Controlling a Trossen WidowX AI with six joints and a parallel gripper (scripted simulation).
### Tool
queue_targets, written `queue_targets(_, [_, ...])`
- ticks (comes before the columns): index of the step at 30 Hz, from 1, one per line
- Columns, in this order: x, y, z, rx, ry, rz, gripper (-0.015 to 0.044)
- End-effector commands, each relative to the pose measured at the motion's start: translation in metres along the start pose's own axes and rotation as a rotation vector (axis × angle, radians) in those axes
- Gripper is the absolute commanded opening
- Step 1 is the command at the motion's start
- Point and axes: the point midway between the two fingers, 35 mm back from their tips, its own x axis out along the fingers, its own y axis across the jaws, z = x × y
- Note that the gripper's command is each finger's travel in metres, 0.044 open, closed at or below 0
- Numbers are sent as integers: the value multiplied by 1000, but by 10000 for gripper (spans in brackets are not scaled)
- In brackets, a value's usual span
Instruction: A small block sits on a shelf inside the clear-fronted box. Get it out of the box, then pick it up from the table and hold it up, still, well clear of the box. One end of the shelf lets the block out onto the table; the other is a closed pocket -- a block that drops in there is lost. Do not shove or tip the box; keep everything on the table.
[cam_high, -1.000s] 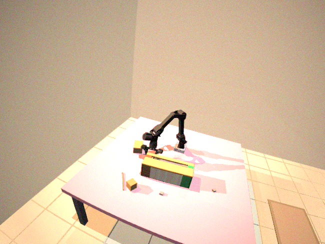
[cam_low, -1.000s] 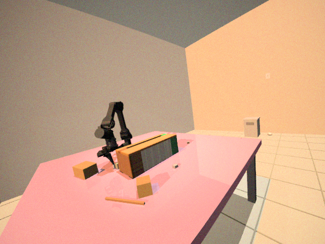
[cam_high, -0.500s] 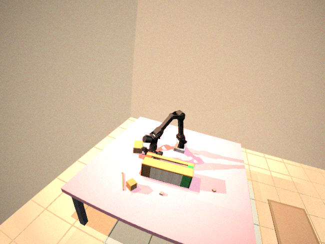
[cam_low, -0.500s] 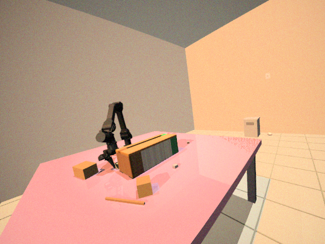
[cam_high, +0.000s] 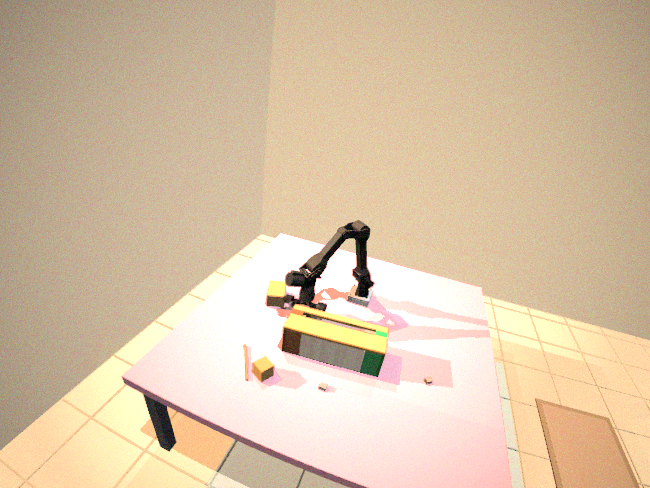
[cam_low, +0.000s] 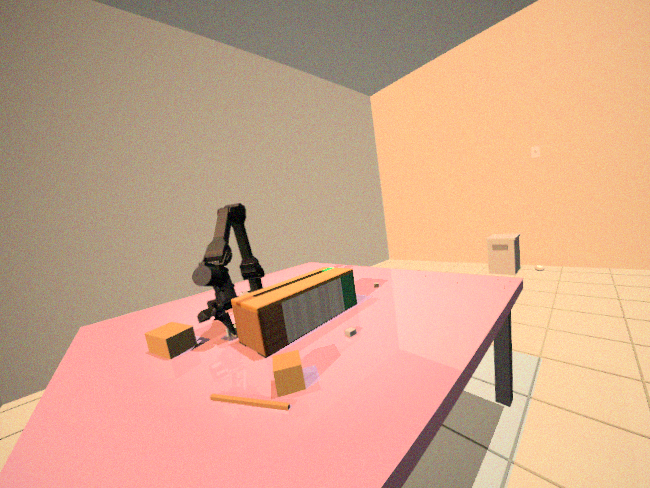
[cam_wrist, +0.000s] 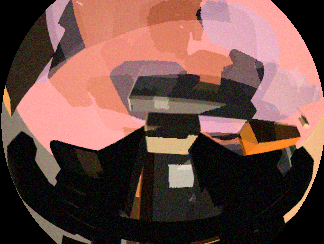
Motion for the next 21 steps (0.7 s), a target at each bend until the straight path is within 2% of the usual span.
queue_targets(1, [-21,3,-11,1,1,10,0])
queue_targets(6, [-53,2,-24,-2,3,12,0])
queue_targets(11, [-57,1,-25,8,2,17,0])
queue_targets(21, [-92,-22,-29,158,-5,93,0])
